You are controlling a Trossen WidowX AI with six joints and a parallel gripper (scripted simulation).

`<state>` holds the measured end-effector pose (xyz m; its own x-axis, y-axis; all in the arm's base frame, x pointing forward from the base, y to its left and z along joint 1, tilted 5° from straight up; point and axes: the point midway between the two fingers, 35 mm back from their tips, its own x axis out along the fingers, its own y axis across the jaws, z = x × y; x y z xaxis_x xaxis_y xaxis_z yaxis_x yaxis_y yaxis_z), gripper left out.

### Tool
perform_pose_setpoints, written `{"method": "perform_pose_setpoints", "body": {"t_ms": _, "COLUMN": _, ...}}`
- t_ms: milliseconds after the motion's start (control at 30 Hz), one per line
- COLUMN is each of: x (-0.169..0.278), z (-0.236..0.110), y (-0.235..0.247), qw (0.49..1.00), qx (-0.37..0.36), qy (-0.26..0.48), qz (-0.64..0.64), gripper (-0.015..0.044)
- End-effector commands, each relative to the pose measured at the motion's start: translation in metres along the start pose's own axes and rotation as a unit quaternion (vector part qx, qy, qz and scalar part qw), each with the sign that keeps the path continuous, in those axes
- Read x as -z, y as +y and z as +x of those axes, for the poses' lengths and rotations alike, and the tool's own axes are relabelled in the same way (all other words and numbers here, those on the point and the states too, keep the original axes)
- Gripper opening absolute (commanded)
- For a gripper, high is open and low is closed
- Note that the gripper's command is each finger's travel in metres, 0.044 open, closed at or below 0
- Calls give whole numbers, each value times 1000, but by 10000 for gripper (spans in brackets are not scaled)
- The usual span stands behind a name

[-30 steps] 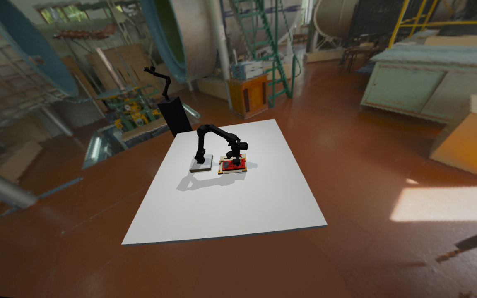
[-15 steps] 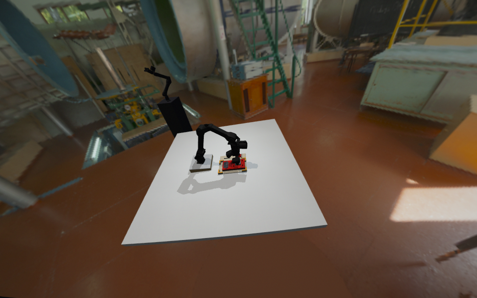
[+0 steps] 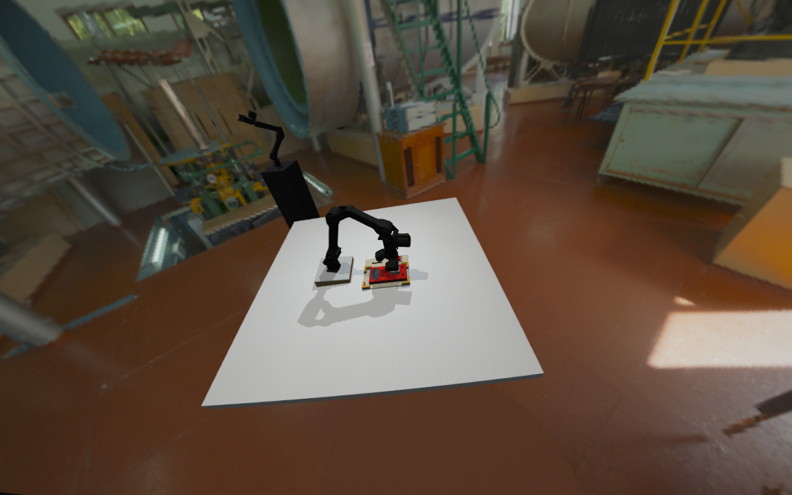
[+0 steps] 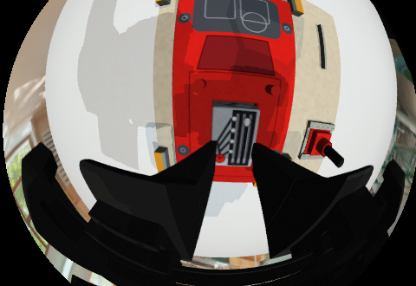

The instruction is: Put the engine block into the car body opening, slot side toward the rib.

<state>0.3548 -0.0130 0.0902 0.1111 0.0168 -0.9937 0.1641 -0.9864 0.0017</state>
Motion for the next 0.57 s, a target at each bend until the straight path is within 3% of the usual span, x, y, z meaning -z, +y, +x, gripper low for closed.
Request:
{"method": "perform_pose_setpoints", "body": {"t_ms": 0, "x": 0, "z": -1, "y": 0, "qw": 1000, "qx": 1, "qy": 0, "qz": -2, "gripper": 20}}
{"method": "perform_pose_setpoints", "body": {"t_ms": 33, "x": 0, "z": -1, "y": 0, "qw": 1000, "qx": 1, "qy": 0, "qz": -2, "gripper": 0}}
{"method": "perform_pose_setpoints", "body": {"t_ms": 533, "x": 0, "z": -1, "y": 0, "qw": 1000, "qx": 1, "qy": 0, "qz": -2, "gripper": 0}}
